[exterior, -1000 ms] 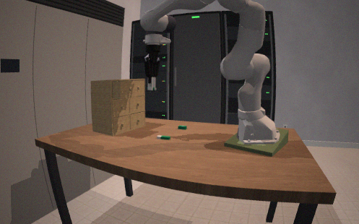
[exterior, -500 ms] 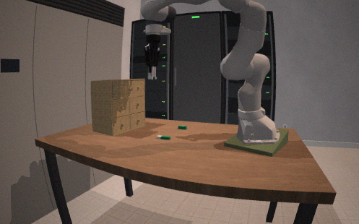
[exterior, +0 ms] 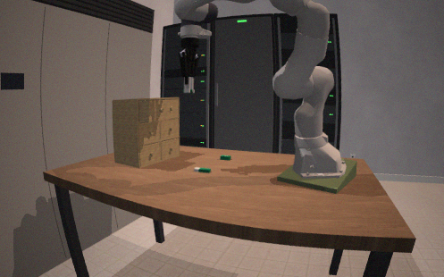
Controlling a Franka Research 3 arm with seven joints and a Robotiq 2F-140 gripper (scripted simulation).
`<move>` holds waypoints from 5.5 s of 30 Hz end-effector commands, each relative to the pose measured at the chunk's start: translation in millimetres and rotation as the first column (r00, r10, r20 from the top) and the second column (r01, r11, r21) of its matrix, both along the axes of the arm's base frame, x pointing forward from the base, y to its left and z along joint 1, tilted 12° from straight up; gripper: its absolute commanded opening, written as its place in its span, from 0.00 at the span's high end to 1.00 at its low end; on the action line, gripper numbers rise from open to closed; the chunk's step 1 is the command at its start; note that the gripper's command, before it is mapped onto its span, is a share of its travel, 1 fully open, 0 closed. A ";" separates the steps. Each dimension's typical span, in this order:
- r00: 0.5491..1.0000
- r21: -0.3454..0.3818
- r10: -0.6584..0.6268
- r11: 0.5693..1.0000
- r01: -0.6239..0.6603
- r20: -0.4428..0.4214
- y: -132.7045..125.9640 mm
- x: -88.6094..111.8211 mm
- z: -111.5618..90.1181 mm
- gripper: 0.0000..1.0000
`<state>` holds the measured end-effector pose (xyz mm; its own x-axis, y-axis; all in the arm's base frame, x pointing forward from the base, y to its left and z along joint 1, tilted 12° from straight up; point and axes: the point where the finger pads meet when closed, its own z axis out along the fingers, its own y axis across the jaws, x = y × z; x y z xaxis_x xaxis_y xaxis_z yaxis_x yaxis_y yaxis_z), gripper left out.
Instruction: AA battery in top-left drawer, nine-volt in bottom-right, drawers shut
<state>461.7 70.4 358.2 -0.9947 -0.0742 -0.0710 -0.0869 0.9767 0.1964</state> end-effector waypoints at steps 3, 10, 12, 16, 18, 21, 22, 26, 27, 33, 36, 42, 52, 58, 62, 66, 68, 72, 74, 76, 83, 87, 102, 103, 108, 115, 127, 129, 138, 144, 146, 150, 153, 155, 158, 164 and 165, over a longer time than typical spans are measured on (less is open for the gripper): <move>1.000 -0.001 -0.006 1.000 0.006 -0.007 -1.7 -2.4 3.2 0.94; 1.000 -0.001 -0.006 1.000 0.006 -0.007 -1.8 -2.4 3.4 0.94; 1.000 0.000 -0.007 1.000 0.007 -0.001 -1.6 -2.6 3.3 0.94; 0.998 0.006 -0.018 1.000 0.017 0.057 -0.5 -3.8 2.0 0.94; 0.993 0.012 -0.031 0.999 0.030 0.118 -1.1 -5.2 1.5 0.94; 0.967 0.028 -0.058 0.998 0.053 0.247 -0.7 -8.0 -0.2 0.94; 0.952 0.036 -0.070 0.997 0.062 0.298 -0.9 -9.3 -0.8 0.94; 0.932 0.045 -0.082 0.997 0.070 0.352 0.0 -10.4 -1.7 0.94; 0.908 0.054 -0.096 0.995 0.081 0.408 -1.1 -12.0 -2.2 0.94; 0.844 0.077 -0.124 0.992 0.098 0.522 -0.4 -14.8 -3.9 0.94; 0.803 0.090 -0.137 0.990 0.104 0.580 0.8 -16.1 -4.7 0.94; 0.711 0.118 -0.165 0.986 0.116 0.684 1.2 -19.2 -5.9 0.94; 0.592 0.158 -0.190 0.982 0.106 0.783 4.6 -19.8 2.2 0.94; 0.567 0.169 -0.193 0.981 0.096 0.801 6.9 -18.3 6.9 0.94; 0.567 0.169 -0.193 0.981 0.096 0.801 6.9 -18.3 6.9 0.94; 0.546 0.177 -0.198 0.980 0.092 0.814 7.7 -17.8 9.4 0.94; 0.546 0.177 -0.198 0.980 0.092 0.814 7.7 -17.8 9.4 0.94; 0.546 0.177 -0.198 0.980 0.092 0.814 7.7 -17.8 9.4 0.94; 0.546 0.177 -0.198 0.980 0.092 0.814 7.7 -17.8 9.4 0.94; 0.546 0.177 -0.198 0.980 0.092 0.814 7.7 -17.8 9.4 0.94; 0.546 0.177 -0.198 0.980 0.092 0.814 7.7 -17.8 9.4 0.94; 0.546 0.177 -0.198 0.980 0.092 0.814 7.7 -17.8 9.4 0.94; 0.529 0.182 -0.204 0.979 0.094 0.824 7.3 -18.1 9.5 0.94; 0.529 0.182 -0.204 0.979 0.094 0.824 7.3 -18.1 9.5 0.94; 0.519 0.183 -0.208 0.978 0.099 0.829 6.2 -19.0 8.0 0.94; 0.519 0.183 -0.208 0.978 0.099 0.829 6.2 -19.0 8.0 0.94; 0.512 0.183 -0.211 0.977 0.106 0.833 4.6 -20.4 5.2 0.94; 0.512 0.183 -0.211 0.977 0.106 0.833 4.6 -20.4 5.2 0.94; 0.508 0.176 -0.214 0.977 0.123 0.834 1.1 -24.2 -2.5 0.94; 0.508 0.176 -0.214 0.977 0.123 0.834 1.1 -24.2 -2.5 0.94; 0.508 0.176 -0.214 0.977 0.123 0.834 1.1 -24.2 -2.5 0.94; 0.508 0.172 -0.215 0.976 0.129 0.834 -0.2 -25.8 -5.7 0.94; 0.508 0.172 -0.215 0.976 0.129 0.834 -0.2 -25.8 -5.7 0.94; 0.508 0.172 -0.215 0.976 0.129 0.834 -0.2 -25.8 -5.7 0.94; 0.508 0.172 -0.215 0.976 0.129 0.834 -0.2 -25.8 -5.7 0.94; 0.509 0.169 -0.215 0.976 0.135 0.833 -1.3 -27.2 -8.4 0.94; 0.509 0.169 -0.215 0.976 0.135 0.833 -1.3 -27.2 -8.4 0.94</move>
<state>435.5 76.5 352.6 -0.4590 0.1454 -0.8765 -0.0923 0.9734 0.2098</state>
